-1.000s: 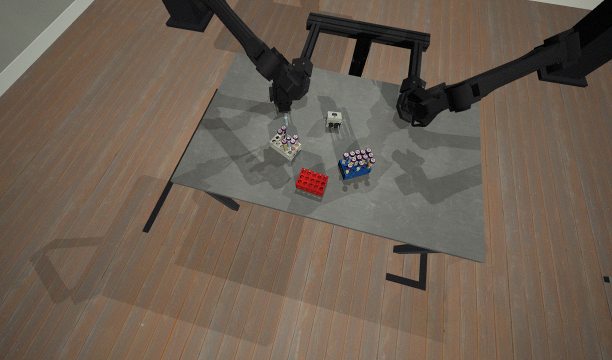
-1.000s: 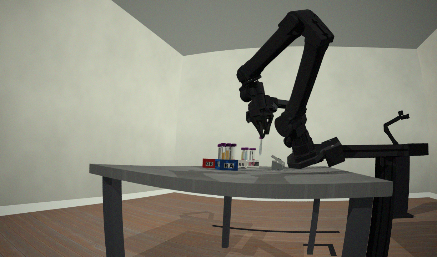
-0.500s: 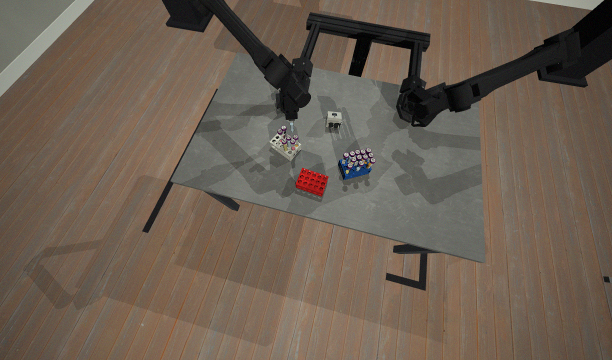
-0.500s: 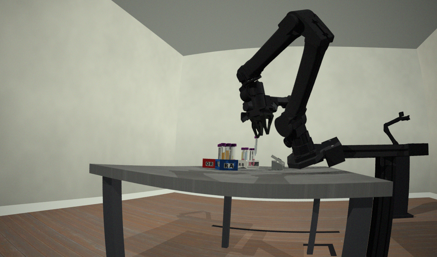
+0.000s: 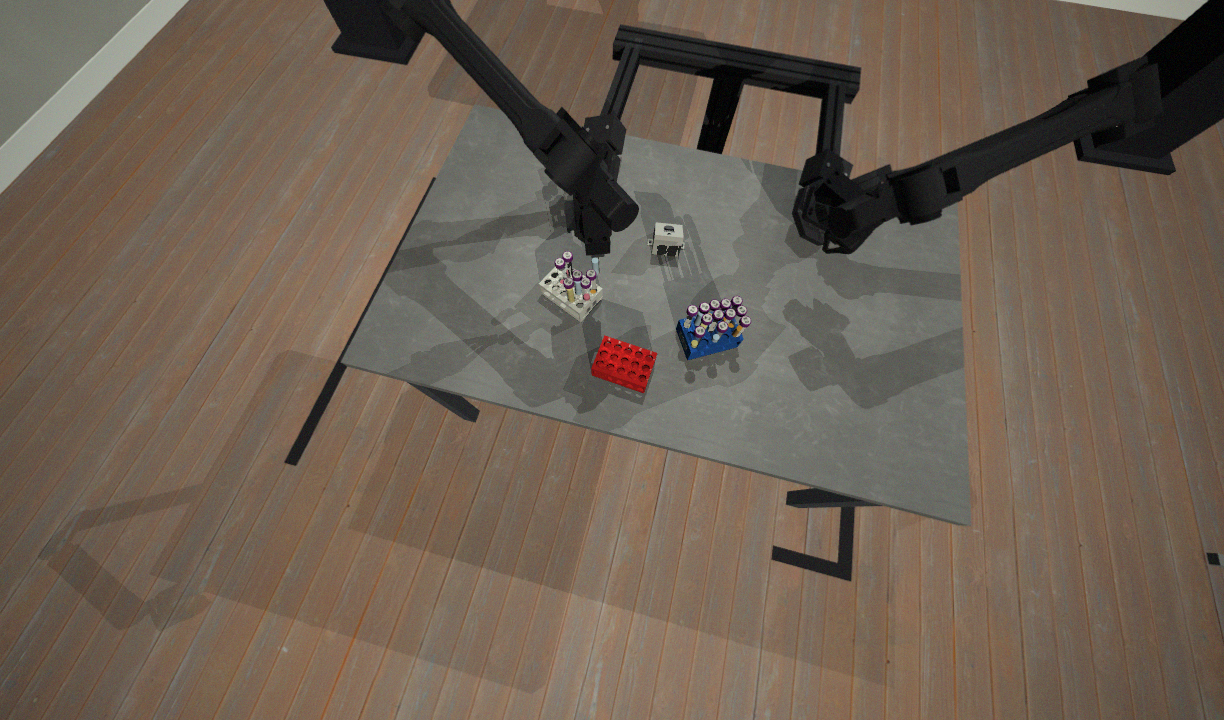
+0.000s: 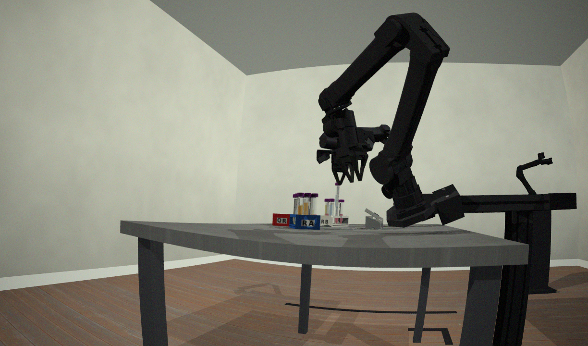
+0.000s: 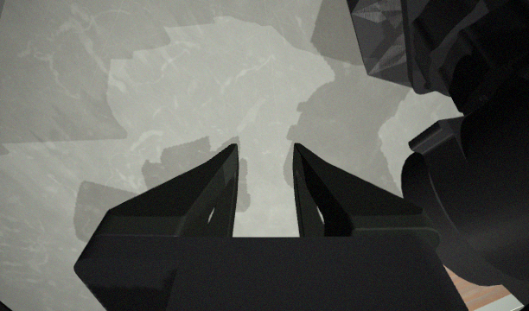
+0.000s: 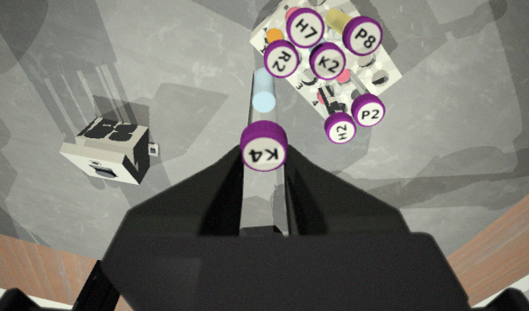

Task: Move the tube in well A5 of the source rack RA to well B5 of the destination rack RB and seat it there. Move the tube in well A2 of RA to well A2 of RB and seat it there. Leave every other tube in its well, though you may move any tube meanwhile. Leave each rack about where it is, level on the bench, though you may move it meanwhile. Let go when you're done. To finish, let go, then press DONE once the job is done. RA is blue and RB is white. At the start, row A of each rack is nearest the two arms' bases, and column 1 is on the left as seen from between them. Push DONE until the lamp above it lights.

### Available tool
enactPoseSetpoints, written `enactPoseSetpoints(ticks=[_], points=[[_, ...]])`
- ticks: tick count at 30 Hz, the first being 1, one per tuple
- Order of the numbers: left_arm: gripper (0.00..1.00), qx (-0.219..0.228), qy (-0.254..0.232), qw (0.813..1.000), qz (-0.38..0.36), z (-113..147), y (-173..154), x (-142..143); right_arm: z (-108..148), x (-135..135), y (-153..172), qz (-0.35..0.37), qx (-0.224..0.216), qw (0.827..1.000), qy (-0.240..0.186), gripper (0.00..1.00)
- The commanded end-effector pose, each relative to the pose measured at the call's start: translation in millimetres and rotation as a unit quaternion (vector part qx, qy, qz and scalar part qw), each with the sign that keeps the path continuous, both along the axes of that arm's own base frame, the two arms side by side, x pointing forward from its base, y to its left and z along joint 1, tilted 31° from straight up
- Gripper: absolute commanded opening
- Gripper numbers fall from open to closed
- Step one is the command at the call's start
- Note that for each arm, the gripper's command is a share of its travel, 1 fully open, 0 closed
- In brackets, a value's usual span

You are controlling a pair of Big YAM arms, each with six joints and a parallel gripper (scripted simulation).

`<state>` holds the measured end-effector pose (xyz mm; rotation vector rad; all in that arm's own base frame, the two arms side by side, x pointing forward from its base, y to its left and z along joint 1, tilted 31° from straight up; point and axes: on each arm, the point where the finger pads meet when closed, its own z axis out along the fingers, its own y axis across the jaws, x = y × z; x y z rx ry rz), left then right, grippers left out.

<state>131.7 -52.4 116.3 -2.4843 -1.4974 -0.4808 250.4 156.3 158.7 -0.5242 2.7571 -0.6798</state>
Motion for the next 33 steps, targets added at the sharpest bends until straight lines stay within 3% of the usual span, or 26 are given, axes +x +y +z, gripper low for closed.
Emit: enactPoseSetpoints(ticks=[1, 33], points=[[0.30, -0.010, -0.009, 1.000, 0.000, 9, -6, 6, 13, 20, 26, -0.003, 0.023, 1.000, -0.019, 0.00], [0.30, -0.010, -0.009, 1.000, 0.000, 9, -6, 6, -1, 76, 100, -0.002, 0.021, 1.000, -0.017, 0.00]])
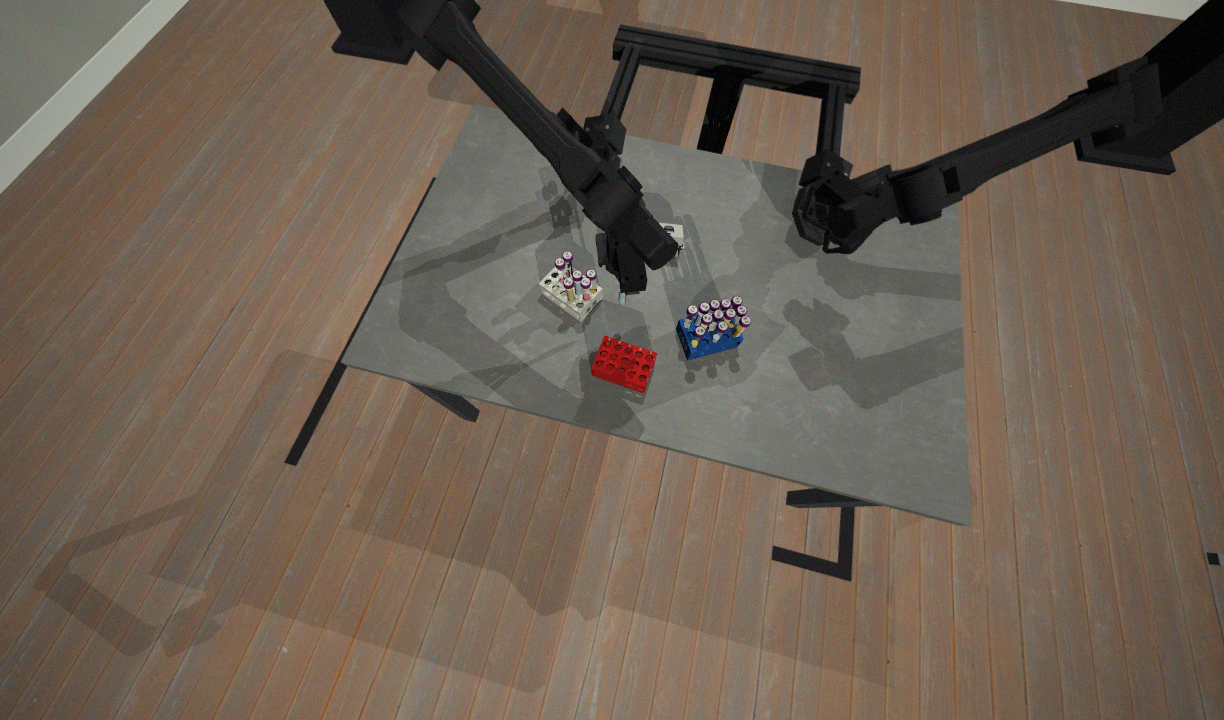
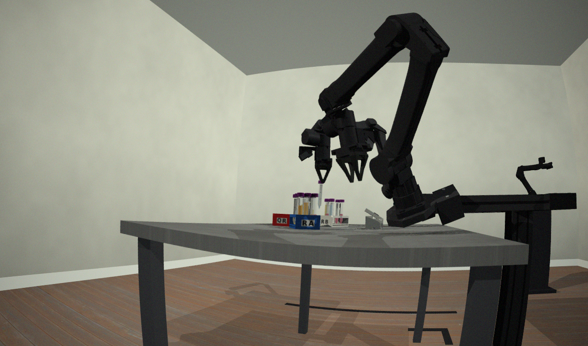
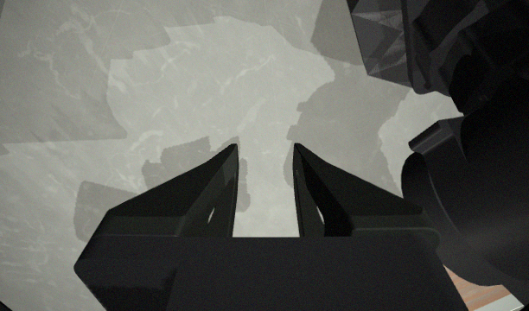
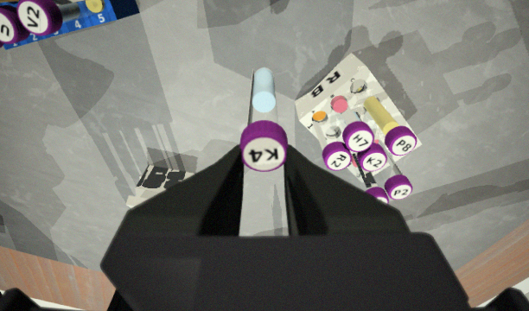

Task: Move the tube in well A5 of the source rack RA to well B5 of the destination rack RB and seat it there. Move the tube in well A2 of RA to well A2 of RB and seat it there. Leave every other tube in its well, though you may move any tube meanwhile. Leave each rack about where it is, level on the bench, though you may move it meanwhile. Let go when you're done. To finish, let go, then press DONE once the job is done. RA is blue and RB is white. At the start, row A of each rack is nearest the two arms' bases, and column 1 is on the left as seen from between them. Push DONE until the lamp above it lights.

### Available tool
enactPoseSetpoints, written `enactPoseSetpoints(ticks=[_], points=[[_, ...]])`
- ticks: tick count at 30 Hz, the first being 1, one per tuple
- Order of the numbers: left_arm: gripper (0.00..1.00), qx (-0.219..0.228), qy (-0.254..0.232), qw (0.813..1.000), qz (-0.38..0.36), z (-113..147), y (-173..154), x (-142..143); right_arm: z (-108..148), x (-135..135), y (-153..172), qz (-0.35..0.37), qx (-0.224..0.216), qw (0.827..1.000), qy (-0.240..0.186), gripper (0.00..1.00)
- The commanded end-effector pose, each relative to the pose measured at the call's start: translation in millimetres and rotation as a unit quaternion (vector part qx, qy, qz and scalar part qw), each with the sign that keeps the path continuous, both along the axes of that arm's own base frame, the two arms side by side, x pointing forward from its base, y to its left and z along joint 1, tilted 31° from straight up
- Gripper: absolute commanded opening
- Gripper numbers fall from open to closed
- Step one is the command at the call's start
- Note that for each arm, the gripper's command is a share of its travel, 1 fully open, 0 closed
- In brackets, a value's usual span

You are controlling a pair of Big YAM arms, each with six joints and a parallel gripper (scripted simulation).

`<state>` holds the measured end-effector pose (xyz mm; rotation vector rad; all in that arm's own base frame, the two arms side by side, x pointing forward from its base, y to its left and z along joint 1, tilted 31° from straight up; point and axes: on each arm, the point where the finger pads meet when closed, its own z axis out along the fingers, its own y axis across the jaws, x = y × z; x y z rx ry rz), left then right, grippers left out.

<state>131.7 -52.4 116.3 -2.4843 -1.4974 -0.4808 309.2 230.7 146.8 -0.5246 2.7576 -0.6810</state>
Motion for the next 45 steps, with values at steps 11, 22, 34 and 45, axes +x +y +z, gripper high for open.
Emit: enactPoseSetpoints(ticks=[11, 22, 34, 45], points=[[0.30, -0.010, -0.009, 1.000, 0.000, 9, -6, 6, 7, 34, 47, -0.002, 0.018, 1.000, -0.014, 0.00], [0.30, -0.010, -0.009, 1.000, 0.000, 9, -6, 6, 5, 39, 53, 0.078, -0.018, 0.996, 0.026, 0.00], [0.30, -0.010, -0.009, 1.000, 0.000, 9, -6, 6, 2, 47, 74, 0.149, -0.043, 0.986, 0.056, 0.00], [0.30, -0.010, -0.009, 1.000, 0.000, 9, -6, 6, -5, 67, 94, 0.138, -0.041, 0.988, 0.054, 0.00]])
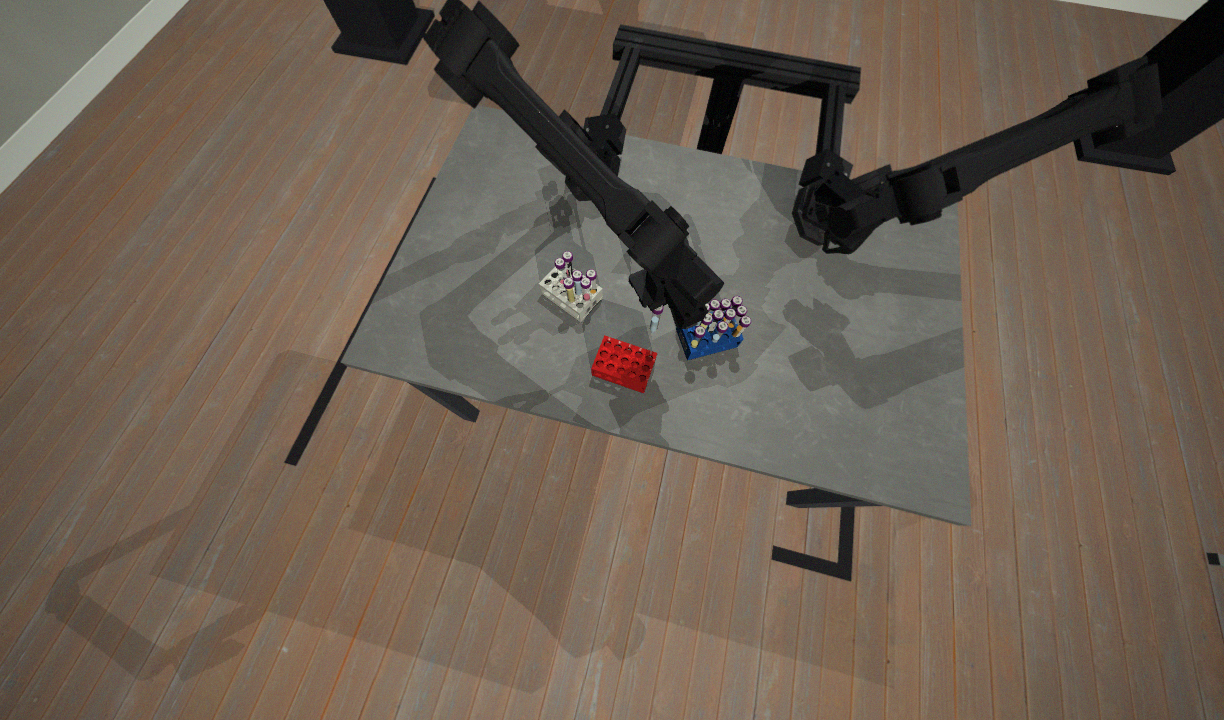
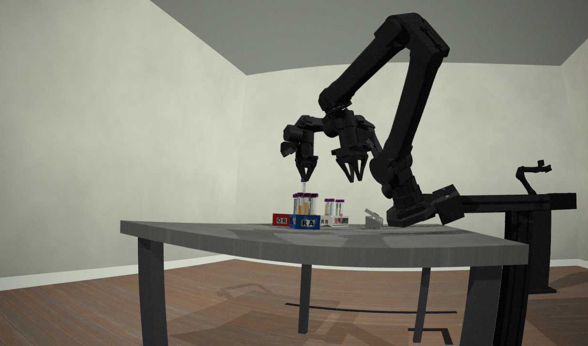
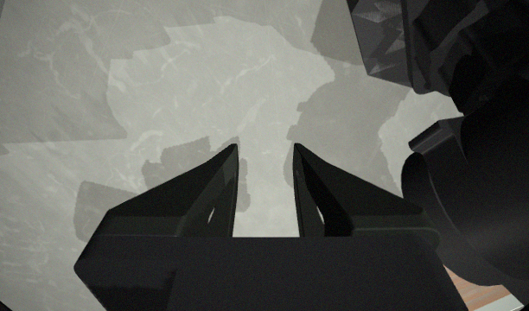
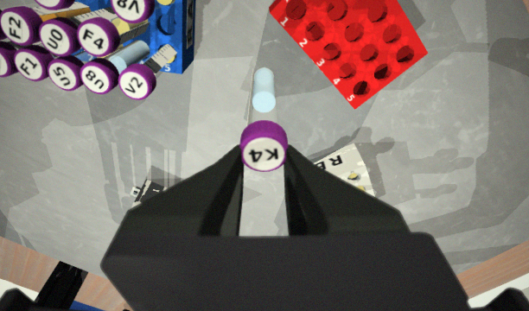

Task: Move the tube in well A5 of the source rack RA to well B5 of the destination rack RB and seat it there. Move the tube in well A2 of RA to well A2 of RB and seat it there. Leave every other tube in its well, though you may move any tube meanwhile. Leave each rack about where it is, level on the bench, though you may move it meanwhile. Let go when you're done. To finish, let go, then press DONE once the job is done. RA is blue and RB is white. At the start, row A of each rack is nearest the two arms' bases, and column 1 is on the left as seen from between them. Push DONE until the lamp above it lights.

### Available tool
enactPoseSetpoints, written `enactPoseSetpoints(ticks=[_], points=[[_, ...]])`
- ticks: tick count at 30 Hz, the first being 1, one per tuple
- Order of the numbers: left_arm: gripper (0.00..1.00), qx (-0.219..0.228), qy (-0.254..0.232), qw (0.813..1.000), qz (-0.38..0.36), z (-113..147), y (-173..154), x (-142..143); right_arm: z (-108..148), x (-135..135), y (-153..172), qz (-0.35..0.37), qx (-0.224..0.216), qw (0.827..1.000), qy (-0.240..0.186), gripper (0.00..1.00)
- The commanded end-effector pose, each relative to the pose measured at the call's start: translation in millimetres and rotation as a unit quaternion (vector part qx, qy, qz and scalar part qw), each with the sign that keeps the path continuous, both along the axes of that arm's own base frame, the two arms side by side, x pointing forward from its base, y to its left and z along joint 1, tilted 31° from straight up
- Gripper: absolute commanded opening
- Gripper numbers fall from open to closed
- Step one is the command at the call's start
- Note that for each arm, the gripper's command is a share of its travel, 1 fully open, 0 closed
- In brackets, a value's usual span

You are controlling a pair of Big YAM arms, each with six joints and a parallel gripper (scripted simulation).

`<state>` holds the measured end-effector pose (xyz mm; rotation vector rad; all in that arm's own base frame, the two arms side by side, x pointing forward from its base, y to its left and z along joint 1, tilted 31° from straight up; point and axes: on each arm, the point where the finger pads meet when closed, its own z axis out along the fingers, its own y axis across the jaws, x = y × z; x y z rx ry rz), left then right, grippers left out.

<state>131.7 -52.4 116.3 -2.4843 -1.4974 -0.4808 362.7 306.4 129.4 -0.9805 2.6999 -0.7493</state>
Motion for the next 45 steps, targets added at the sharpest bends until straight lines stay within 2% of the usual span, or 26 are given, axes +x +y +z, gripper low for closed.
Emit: enactPoseSetpoints(ticks=[1, 3, 6, 45], points=[[0.30, -0.010, -0.009, 1.000, 0.000, 9, -6, 6, 11, 14, 22, 0.001, 0.013, 1.000, -0.009, 0.00], [0.30, -0.010, -0.009, 1.000, 0.000, 9, -6, 6, 10, 13, 33, 0.004, 0.014, 1.000, -0.011, 0.00], [0.30, -0.010, -0.009, 1.000, 0.000, 9, -6, 6, 12, 27, 21, -0.003, 0.011, 1.000, -0.007, 0.00], [0.30, -0.010, -0.009, 1.000, 0.000, 9, -6, 6, 32, 82, 17, -0.002, 0.009, 1.000, -0.008, 0.00]])
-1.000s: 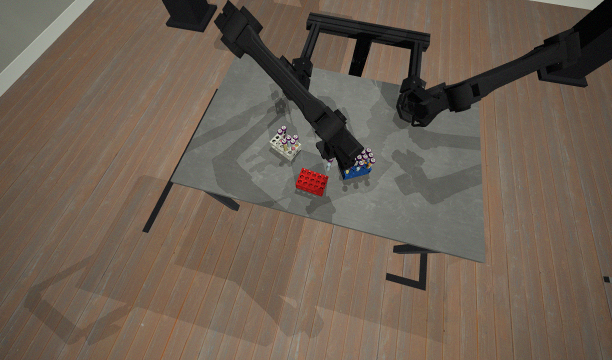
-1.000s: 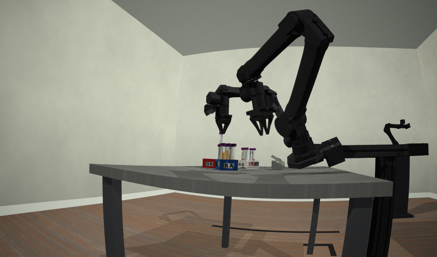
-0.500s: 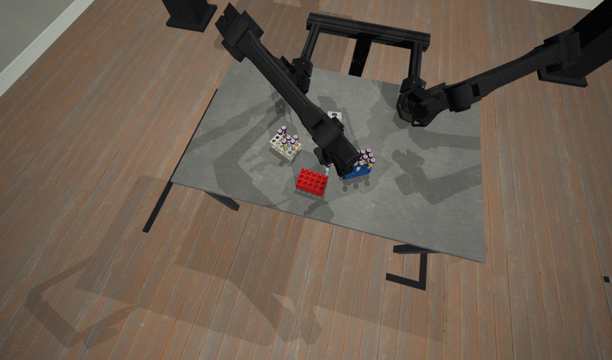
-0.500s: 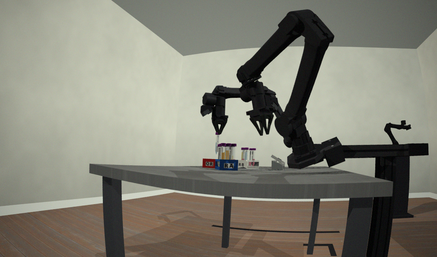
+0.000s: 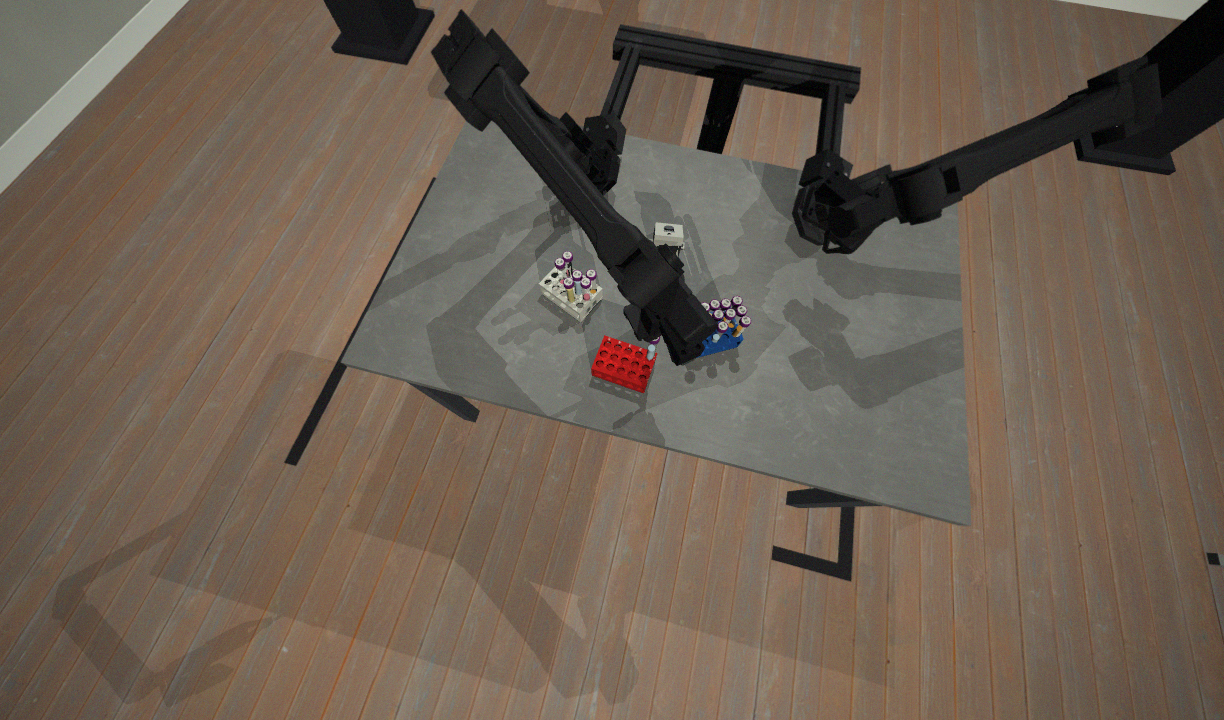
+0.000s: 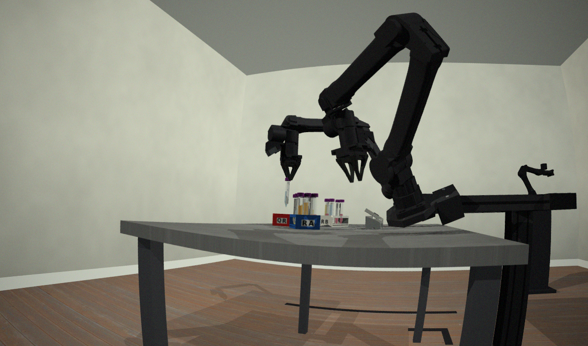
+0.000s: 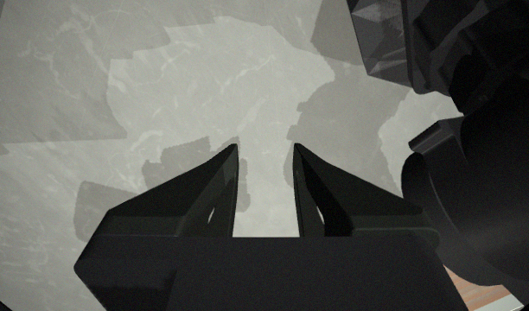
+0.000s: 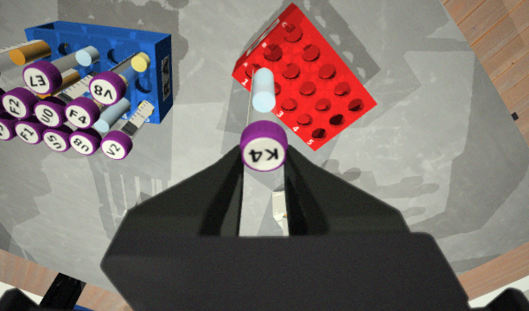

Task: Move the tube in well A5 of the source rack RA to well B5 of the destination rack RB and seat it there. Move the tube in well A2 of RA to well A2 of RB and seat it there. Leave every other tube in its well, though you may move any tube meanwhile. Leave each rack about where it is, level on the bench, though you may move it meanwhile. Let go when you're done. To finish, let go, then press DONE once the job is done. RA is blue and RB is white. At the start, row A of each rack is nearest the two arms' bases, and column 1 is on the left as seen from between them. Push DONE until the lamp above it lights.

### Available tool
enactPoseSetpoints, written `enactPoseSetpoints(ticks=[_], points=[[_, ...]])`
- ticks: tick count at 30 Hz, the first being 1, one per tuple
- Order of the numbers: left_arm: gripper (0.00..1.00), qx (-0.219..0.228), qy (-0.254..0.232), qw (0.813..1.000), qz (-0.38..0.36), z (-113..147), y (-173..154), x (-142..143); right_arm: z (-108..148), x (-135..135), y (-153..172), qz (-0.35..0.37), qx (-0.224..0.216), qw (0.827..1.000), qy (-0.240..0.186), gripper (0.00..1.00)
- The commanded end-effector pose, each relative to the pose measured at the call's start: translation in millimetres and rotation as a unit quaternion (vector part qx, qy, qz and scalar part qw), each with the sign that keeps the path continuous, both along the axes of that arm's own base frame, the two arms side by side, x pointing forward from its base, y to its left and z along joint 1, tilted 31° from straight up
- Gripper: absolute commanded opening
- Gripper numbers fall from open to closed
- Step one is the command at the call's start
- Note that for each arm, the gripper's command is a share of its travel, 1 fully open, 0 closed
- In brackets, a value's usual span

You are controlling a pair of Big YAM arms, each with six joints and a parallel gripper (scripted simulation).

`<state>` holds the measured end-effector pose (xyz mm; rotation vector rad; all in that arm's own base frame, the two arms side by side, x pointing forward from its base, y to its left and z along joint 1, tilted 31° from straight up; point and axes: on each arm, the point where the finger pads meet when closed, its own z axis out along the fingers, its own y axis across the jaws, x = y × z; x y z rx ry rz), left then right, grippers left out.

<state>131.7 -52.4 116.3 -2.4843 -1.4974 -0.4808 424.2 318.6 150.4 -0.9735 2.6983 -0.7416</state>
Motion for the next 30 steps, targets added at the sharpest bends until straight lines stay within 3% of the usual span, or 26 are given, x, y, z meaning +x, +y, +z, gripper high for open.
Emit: enactPoseSetpoints(ticks=[1, 30], points=[[0.30, -0.010, -0.009, 1.000, 0.000, 9, -6, 6, 12, 22, 4, -0.001, 0.005, 1.000, -0.006, 0.00], [0.30, -0.010, -0.009, 1.000, 0.000, 9, -6, 6, 15, 18, 8, 0.003, 0.009, 1.000, -0.010, 0.00]])
